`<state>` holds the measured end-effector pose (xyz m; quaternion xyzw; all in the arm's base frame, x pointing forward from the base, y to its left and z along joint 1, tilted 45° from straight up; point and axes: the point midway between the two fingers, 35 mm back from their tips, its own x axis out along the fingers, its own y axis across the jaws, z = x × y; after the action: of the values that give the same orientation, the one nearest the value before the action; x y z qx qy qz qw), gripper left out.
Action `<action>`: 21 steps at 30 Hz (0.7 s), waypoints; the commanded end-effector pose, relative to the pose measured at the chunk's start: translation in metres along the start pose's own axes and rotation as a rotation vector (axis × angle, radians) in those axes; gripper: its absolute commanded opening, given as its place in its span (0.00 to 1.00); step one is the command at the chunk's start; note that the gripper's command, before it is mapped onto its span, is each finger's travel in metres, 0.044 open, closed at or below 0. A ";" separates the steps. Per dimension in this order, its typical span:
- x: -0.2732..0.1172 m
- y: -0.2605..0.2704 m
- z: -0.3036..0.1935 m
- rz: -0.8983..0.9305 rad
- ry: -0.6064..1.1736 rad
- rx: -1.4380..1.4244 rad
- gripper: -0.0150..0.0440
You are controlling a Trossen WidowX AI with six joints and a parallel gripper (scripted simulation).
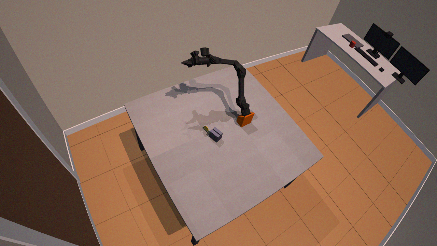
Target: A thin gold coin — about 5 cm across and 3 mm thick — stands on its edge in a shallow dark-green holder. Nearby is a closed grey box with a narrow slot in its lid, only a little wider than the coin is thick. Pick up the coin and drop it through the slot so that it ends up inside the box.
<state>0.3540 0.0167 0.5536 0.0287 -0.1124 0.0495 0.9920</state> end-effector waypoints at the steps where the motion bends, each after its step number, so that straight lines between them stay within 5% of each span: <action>1: 0.023 -0.005 -0.067 -0.079 0.195 0.170 0.53; 11: 0.029 -0.008 -0.235 -0.415 0.638 0.472 0.53; 21: -0.038 0.002 -0.380 -0.908 0.941 0.512 0.53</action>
<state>0.4181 0.0398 0.2169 0.2915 0.3386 -0.2680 0.8536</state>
